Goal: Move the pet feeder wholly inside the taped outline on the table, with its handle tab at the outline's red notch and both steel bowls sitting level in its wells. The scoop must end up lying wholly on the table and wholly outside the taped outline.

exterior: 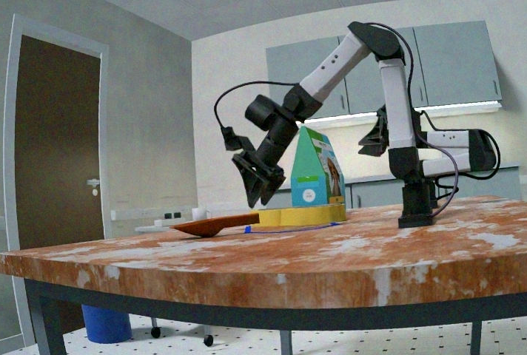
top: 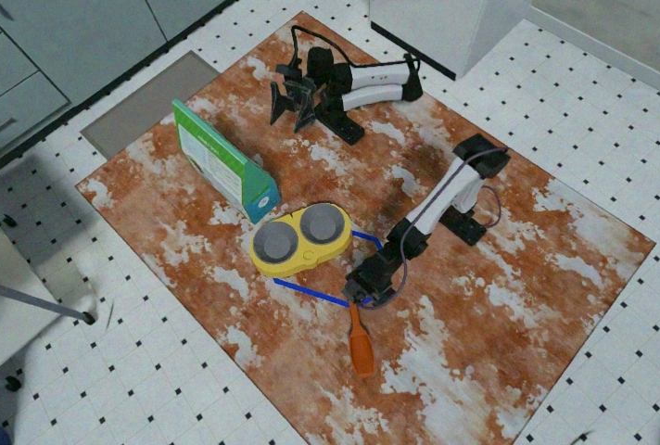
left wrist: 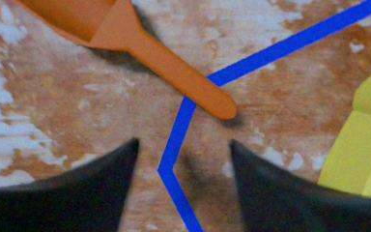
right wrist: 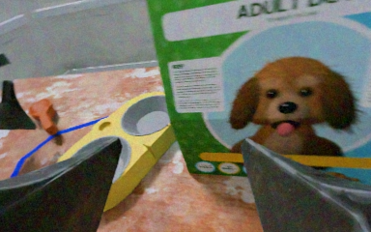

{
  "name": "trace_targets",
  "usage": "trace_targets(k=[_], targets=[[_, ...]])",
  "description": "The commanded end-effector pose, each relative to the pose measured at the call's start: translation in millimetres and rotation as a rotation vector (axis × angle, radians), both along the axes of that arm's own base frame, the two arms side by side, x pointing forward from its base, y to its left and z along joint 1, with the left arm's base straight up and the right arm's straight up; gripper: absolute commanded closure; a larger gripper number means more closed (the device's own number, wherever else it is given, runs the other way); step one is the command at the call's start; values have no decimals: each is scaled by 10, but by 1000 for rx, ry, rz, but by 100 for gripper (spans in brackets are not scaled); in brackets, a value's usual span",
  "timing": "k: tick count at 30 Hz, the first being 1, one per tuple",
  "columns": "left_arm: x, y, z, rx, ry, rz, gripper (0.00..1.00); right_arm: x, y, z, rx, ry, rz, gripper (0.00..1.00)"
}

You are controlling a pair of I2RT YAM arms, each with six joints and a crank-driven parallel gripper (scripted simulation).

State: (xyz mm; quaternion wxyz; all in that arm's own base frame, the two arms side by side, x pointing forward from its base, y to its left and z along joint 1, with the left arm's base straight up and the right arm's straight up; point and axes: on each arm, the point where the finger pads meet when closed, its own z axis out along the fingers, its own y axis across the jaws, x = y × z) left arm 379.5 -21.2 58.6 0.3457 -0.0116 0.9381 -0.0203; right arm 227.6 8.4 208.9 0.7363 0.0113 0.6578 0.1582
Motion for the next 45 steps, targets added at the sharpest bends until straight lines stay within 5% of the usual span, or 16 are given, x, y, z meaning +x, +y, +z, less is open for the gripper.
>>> trace_targets(k=[1,2,4,29,45], targets=[[219,22,166,-33,-45,86,37,37,-40,92,-17,-8,-79,0],[219,22,166,-33,-45,86,37,37,-40,92,-17,-8,-79,0],[185,9,118,-55,12,141,52,59,36,103,-21,-12,-67,0],[333,-51,100,-162,384,822,52,168,1252,223,-68,-77,269,0],[420,-87,3,-159,429,911,52,159,2019,-18,-167,8,488,0]])
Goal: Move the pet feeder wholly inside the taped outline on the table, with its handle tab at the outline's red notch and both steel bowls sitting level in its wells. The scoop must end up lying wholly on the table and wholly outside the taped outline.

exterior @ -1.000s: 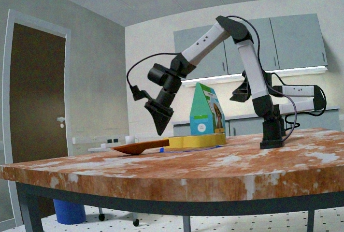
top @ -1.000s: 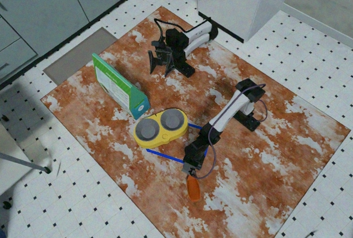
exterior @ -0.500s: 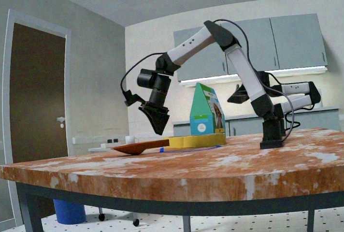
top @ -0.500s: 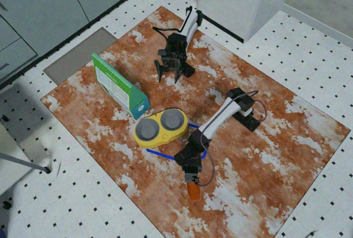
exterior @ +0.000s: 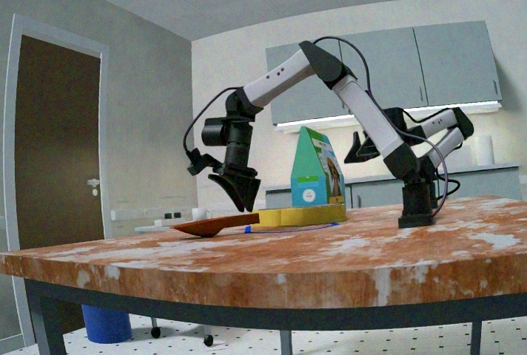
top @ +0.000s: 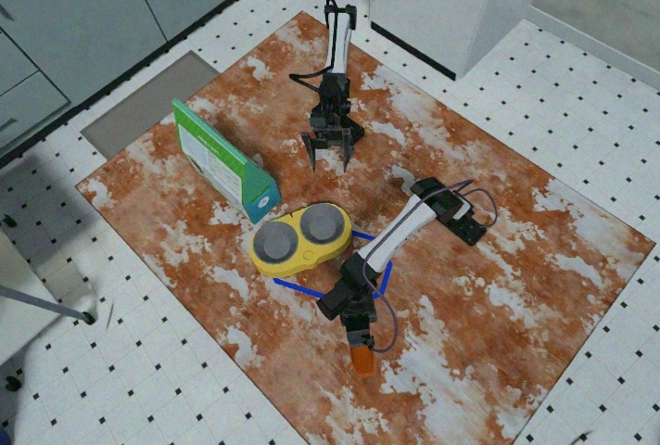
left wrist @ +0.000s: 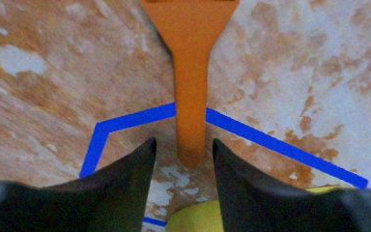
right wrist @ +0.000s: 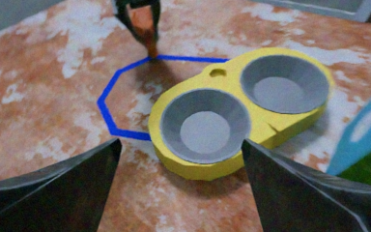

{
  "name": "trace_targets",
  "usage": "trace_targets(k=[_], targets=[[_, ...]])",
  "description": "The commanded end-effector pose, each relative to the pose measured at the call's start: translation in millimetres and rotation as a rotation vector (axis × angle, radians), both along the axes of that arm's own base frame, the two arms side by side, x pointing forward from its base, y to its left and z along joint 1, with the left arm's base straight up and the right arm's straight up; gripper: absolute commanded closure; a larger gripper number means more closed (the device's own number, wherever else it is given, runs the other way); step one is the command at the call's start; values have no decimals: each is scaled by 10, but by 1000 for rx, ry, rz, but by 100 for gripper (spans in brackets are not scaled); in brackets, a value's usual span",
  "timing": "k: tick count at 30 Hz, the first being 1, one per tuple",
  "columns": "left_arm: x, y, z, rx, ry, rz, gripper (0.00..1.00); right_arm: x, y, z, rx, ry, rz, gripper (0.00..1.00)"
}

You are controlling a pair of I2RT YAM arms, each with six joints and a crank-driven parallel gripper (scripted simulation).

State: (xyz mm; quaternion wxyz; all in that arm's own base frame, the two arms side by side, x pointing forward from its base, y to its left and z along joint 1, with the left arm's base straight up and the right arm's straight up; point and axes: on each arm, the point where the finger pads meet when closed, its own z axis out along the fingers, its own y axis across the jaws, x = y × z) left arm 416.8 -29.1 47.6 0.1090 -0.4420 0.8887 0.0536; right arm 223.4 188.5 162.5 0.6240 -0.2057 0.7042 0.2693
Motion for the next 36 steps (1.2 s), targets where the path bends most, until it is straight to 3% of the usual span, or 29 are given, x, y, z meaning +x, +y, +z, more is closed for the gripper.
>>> trace_targets(k=[1,13,17,36], targets=[[52,-10,124,24,-10,21,52,208,272,437,46,-125,18,0],[67,-11,109,25,-5,29,52,356,913,421,4,-150,115,0],[67,-11,112,25,-5,26,52,455,1122,542,34,-206,124,0],[68,-11,133,25,-9,26,52,465,1128,550,36,-210,126,0]])
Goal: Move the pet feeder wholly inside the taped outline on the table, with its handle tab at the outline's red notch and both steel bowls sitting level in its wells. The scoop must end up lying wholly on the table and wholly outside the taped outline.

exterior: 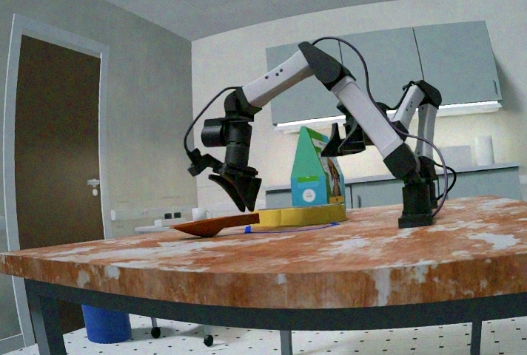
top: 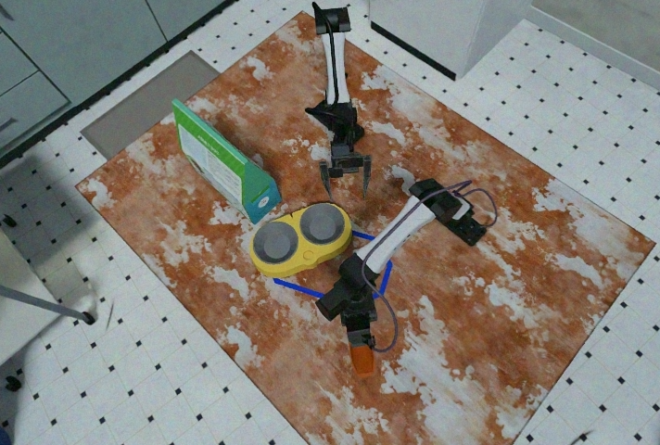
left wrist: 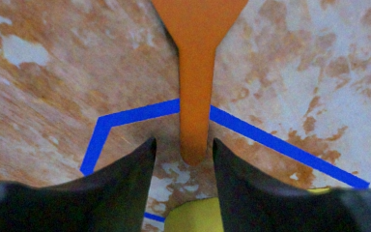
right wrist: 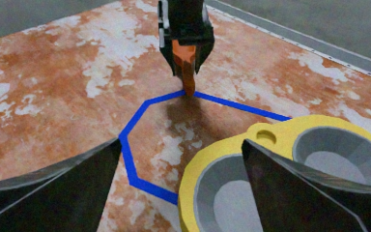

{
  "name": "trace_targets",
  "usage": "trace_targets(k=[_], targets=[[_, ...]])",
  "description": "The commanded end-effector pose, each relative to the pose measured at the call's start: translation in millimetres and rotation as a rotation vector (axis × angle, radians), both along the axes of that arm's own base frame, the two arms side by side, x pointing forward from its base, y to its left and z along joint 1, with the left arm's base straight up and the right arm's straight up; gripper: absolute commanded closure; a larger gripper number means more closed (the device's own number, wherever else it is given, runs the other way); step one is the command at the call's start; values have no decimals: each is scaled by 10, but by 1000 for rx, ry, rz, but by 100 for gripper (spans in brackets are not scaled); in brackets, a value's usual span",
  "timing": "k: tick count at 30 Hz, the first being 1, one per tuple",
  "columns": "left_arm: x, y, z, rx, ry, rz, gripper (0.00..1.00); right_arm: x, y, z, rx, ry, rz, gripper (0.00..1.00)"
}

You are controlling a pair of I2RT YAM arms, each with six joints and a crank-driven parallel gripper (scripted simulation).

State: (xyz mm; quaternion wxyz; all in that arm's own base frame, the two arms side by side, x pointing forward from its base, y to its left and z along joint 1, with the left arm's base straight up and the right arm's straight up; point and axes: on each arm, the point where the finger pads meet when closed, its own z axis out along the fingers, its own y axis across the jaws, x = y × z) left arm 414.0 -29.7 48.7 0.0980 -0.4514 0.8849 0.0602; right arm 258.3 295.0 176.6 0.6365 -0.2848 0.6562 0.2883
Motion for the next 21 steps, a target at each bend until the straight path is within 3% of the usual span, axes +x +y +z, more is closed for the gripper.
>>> trace_targets(k=[1,21], targets=[[95,-4,121,25,-33,3,52,115,62,408,84,-92,-16,0],[184,76,-85,17,-39,-1,52,115,62,406,84,-91,-16,0]])
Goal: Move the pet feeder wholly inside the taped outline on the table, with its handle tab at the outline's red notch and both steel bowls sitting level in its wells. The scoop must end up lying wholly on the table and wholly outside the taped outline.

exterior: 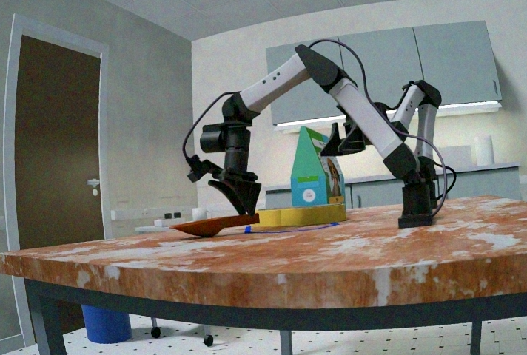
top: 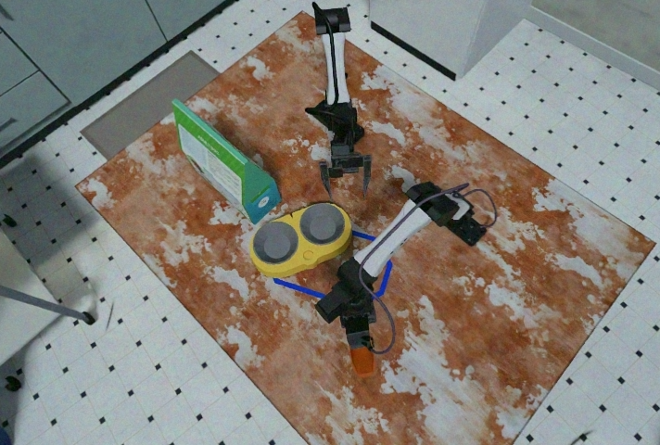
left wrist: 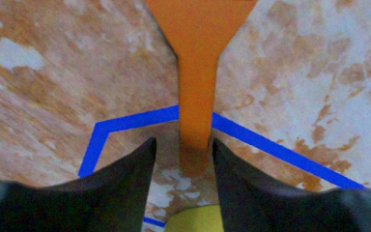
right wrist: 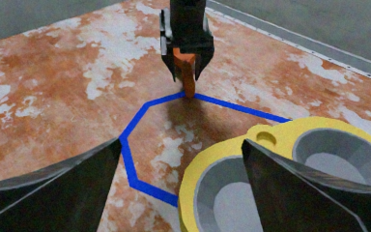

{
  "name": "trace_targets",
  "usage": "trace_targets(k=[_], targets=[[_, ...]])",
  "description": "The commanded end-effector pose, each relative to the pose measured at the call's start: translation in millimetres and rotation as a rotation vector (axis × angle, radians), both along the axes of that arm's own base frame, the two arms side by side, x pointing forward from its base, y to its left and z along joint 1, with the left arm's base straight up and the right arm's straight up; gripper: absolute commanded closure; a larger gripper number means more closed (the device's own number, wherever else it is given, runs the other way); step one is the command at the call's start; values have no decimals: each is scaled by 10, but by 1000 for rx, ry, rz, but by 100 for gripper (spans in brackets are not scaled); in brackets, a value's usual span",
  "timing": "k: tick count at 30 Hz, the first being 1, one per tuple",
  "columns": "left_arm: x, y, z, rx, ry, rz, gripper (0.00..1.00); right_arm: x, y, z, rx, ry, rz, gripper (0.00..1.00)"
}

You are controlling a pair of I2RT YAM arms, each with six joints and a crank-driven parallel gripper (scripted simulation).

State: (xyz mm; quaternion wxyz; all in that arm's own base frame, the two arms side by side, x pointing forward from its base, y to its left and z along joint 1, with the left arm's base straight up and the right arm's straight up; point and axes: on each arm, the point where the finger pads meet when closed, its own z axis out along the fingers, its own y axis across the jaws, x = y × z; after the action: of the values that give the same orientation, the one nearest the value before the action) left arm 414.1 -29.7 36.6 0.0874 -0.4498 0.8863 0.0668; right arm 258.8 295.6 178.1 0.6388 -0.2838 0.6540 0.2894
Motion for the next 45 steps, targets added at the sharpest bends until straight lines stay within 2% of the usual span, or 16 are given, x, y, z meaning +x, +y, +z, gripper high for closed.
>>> trace_targets(k=[1,7,15,17,19,23,24,25,26,34,38,41,45], targets=[[184,75,37,15,-64,0,52,110,56,391,79,-86,-16,0],[157,94,-89,16,-47,0,52,110,56,390,79,-86,-16,0],[169,120,-199,16,-48,0,62,110,56,390,79,-86,-16,0],[194,107,-88,14,-76,2,71,110,56,390,79,-86,-16,0],[194,107,-88,14,-76,2,71,110,56,390,79,-86,-16,0],[186,92,-61,13,-84,3,83,110,56,389,79,-86,-16,0],[189,91,-21,13,-86,3,95,110,56,389,79,-86,-16,0],[193,90,27,13,-89,3,83,110,56,389,79,-86,-16,0],[196,89,104,12,-94,3,82,110,56,389,79,-86,-16,0],[167,79,694,12,-97,4,82,110,56,389,79,-86,-16,0],[160,77,788,12,-97,4,82,110,56,389,79,-86,-16,0],[155,75,752,13,-71,4,82,87,51,377,80,-86,-4,0],[184,96,767,11,-90,-63,82,91,-3,357,78,-85,-18,0]])
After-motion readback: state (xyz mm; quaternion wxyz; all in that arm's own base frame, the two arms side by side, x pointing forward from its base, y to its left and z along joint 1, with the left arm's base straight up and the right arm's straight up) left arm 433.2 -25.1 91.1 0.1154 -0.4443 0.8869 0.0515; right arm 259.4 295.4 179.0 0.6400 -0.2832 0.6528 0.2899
